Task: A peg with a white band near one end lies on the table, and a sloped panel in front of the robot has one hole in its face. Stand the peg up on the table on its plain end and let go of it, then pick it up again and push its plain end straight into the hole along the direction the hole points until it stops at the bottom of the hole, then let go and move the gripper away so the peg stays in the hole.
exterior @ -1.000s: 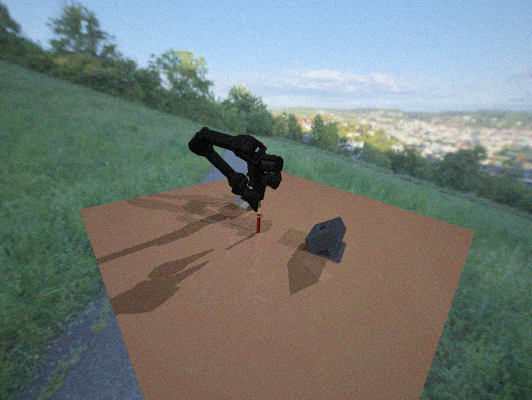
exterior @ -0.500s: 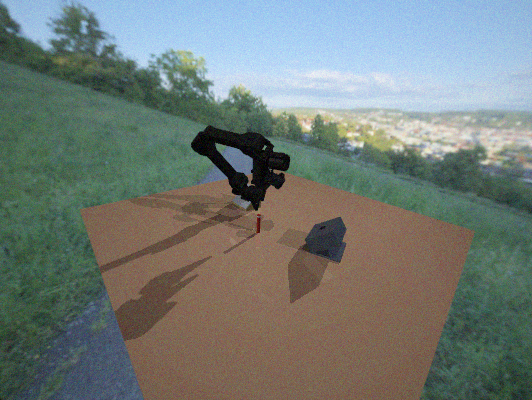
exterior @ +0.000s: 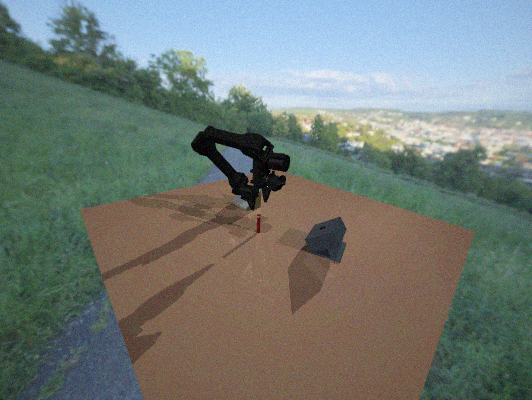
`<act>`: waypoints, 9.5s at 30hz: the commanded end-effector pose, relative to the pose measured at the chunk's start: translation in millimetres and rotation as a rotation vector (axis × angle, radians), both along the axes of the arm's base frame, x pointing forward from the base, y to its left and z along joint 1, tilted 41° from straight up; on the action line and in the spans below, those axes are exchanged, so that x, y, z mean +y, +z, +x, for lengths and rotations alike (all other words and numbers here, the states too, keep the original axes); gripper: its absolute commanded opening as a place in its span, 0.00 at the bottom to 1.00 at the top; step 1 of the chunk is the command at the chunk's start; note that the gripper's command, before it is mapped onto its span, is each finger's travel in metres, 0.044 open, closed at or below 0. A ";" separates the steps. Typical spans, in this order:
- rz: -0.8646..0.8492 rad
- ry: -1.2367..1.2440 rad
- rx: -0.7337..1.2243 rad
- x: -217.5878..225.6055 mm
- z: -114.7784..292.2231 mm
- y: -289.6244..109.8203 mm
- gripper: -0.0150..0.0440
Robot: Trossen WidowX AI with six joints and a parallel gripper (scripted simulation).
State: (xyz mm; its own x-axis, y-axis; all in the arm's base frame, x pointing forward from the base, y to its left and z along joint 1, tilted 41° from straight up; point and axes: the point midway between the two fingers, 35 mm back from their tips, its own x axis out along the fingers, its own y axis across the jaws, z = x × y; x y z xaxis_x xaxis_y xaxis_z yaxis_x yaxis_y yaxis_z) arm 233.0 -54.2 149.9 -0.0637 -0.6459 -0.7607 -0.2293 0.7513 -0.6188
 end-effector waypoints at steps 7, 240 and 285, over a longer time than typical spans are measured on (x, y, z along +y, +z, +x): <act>-0.022 -0.200 -0.172 -1.9 0.0 -1.2 1.00; 0.278 -1.851 -1.593 48.1 83.8 -16.8 0.25; 0.592 -1.672 -1.536 80.4 155.9 -39.5 0.25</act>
State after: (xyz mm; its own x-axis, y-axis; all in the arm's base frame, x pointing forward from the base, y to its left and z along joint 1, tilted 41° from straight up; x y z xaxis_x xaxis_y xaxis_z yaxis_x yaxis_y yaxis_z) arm 385.6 28.1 118.8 0.4811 -0.4389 -0.7589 0.7783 -0.1846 0.6002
